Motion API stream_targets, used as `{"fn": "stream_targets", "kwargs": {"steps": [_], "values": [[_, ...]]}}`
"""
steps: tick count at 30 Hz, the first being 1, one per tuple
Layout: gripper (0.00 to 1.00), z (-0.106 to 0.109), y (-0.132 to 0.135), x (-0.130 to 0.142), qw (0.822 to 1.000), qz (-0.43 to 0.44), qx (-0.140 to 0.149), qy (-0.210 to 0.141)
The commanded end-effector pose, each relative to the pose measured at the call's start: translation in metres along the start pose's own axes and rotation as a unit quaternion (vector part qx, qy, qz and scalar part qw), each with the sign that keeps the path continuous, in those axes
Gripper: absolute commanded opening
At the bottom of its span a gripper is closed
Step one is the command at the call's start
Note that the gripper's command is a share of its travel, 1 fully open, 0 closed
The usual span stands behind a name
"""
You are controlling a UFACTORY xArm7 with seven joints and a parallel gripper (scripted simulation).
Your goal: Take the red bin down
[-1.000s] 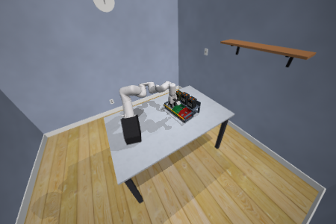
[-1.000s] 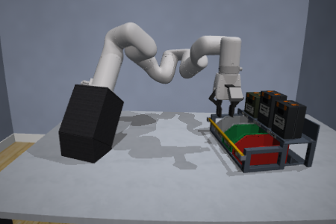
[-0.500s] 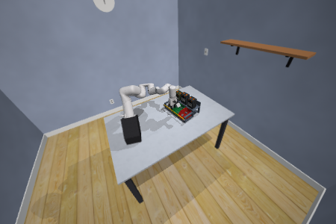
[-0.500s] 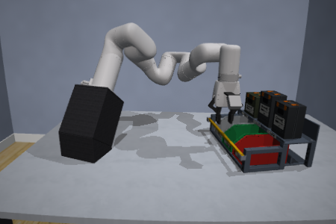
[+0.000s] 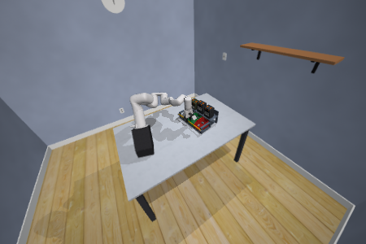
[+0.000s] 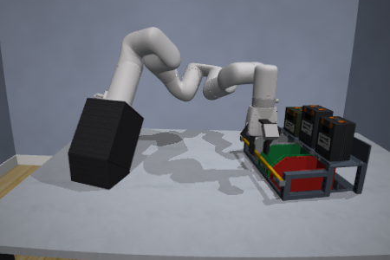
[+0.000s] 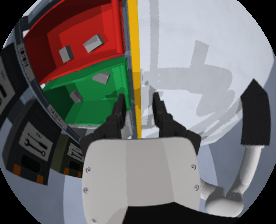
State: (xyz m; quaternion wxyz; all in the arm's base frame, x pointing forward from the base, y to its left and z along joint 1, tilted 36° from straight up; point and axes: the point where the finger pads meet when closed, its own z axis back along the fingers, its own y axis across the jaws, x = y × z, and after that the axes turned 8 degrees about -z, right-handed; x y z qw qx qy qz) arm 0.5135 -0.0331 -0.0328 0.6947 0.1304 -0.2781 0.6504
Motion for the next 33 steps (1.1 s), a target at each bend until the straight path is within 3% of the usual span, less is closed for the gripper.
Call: {"fn": "stream_targets", "kwargs": {"steps": [1, 33], "values": [[0.47, -0.0027, -0.0029, -0.0018, 1.0, 0.0, -0.004, 0.002], [0.47, 0.0067, -0.0028, -0.0017, 1.0, 0.0, -0.004, 0.002]]}}
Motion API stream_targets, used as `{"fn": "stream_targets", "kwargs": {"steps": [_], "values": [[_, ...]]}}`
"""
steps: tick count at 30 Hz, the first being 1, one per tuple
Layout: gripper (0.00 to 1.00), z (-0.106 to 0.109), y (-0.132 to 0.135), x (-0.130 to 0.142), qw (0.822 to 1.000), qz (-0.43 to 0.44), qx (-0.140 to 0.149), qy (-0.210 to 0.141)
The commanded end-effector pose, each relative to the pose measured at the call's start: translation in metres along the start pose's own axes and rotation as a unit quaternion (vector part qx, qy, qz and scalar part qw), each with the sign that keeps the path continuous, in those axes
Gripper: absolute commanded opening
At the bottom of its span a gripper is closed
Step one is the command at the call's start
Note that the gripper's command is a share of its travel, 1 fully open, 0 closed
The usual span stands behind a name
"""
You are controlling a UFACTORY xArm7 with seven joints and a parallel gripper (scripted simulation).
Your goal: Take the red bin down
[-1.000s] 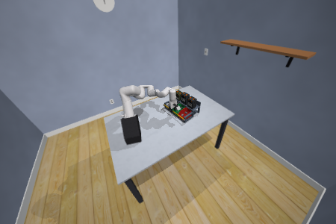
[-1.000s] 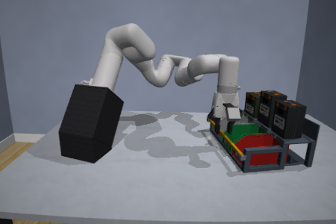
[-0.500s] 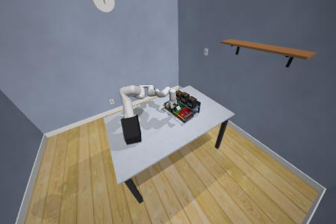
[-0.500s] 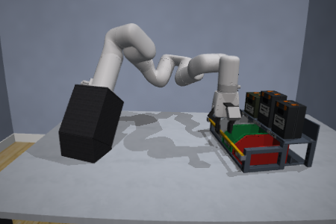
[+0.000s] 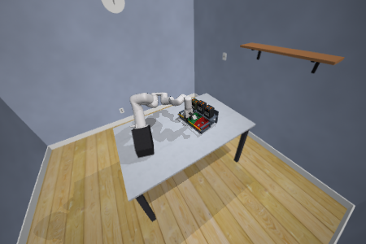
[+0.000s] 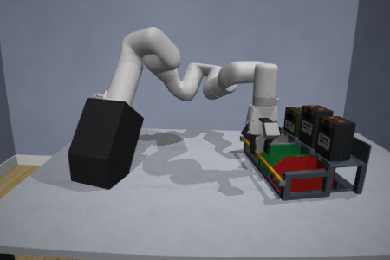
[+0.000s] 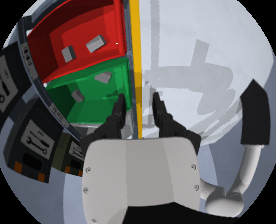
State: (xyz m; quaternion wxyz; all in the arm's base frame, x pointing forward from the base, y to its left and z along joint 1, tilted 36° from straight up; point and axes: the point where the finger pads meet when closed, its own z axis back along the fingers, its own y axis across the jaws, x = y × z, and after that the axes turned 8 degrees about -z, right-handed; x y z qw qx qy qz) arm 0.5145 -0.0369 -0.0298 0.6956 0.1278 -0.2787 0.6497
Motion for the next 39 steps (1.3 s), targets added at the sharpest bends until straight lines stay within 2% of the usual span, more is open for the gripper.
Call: {"fn": "stream_targets", "kwargs": {"steps": [1, 39], "values": [[0.47, 0.0024, -0.0008, -0.0003, 1.0, 0.0, -0.002, 0.001], [0.47, 0.0057, -0.0008, -0.0003, 1.0, 0.0, -0.002, 0.001]]}}
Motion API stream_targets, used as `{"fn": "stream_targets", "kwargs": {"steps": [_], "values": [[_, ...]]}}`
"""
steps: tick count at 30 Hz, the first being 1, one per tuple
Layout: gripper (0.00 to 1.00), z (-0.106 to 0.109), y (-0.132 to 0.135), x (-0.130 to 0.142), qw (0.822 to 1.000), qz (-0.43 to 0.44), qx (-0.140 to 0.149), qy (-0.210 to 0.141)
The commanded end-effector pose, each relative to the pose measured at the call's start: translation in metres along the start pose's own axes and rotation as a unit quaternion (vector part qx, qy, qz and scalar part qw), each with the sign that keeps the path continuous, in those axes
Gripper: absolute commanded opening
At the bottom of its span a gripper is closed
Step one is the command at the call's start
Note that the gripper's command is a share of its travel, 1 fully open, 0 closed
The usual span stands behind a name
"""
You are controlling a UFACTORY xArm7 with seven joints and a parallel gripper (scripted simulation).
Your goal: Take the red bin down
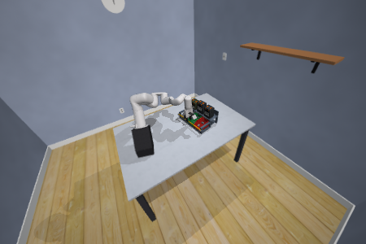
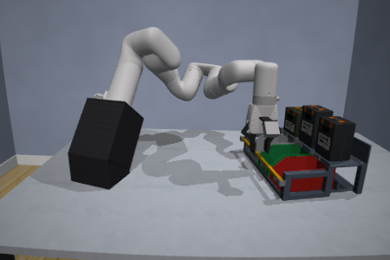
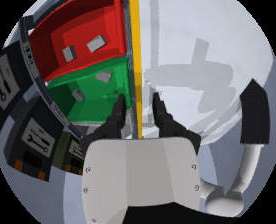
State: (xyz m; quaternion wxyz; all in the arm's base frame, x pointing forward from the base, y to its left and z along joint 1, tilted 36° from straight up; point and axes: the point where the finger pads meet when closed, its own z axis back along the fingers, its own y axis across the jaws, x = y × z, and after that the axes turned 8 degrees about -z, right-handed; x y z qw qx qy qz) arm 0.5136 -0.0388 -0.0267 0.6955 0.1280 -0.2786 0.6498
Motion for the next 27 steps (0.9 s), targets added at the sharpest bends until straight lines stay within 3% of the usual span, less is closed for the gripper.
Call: {"fn": "stream_targets", "kwargs": {"steps": [1, 27], "values": [[0.47, 0.002, -0.001, 0.0, 1.0, 0.0, -0.002, 0.001], [0.47, -0.018, -0.001, 0.0, 1.0, 0.0, -0.002, 0.001]]}}
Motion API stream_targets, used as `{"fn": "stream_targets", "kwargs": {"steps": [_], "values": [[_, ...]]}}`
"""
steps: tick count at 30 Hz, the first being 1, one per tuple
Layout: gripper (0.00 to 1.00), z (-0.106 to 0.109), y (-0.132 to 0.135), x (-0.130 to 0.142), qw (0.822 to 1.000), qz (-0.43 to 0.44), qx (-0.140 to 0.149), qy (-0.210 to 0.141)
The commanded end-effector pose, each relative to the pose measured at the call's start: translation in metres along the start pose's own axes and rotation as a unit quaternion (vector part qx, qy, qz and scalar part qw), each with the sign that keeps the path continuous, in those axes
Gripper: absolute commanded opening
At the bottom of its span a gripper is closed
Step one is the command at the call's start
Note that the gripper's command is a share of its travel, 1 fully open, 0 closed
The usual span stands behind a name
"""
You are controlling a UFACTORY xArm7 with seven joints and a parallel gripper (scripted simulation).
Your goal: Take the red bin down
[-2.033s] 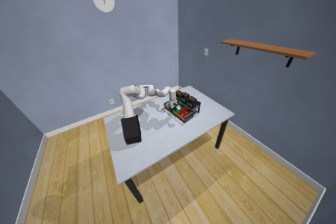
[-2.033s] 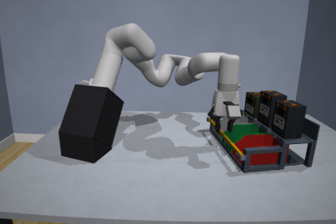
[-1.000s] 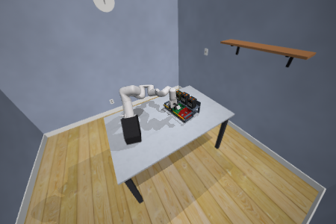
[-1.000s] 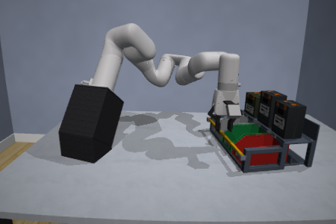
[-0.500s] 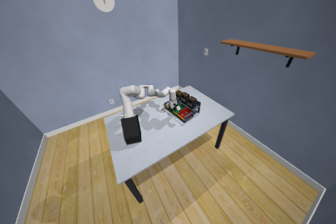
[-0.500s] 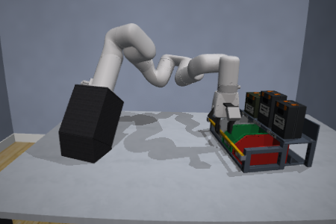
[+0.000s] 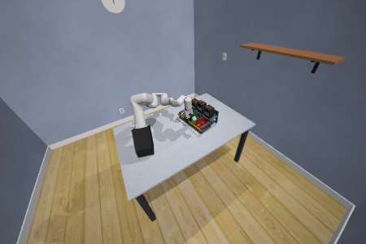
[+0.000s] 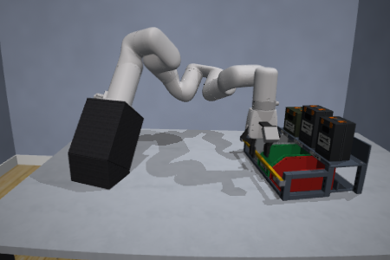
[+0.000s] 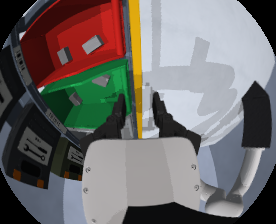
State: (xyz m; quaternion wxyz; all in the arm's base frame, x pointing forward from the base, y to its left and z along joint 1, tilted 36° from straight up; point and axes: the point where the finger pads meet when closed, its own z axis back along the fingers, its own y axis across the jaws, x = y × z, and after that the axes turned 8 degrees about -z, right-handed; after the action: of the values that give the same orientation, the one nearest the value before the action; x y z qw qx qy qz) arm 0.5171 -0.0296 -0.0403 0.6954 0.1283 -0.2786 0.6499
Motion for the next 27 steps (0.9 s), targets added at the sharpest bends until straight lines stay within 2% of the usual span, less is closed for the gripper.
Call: {"fn": "stream_targets", "kwargs": {"steps": [1, 9, 10, 27], "values": [[0.47, -0.0011, -0.0011, -0.0005, 1.0, 0.0, -0.002, 0.001], [0.47, -0.0011, -0.0011, -0.0005, 1.0, 0.0, -0.002, 0.001], [0.0, -0.0009, -0.0012, -0.0006, 1.0, 0.0, -0.002, 0.001], [0.0, -0.0009, -0.0012, -0.0006, 1.0, 0.0, -0.002, 0.001]]}}
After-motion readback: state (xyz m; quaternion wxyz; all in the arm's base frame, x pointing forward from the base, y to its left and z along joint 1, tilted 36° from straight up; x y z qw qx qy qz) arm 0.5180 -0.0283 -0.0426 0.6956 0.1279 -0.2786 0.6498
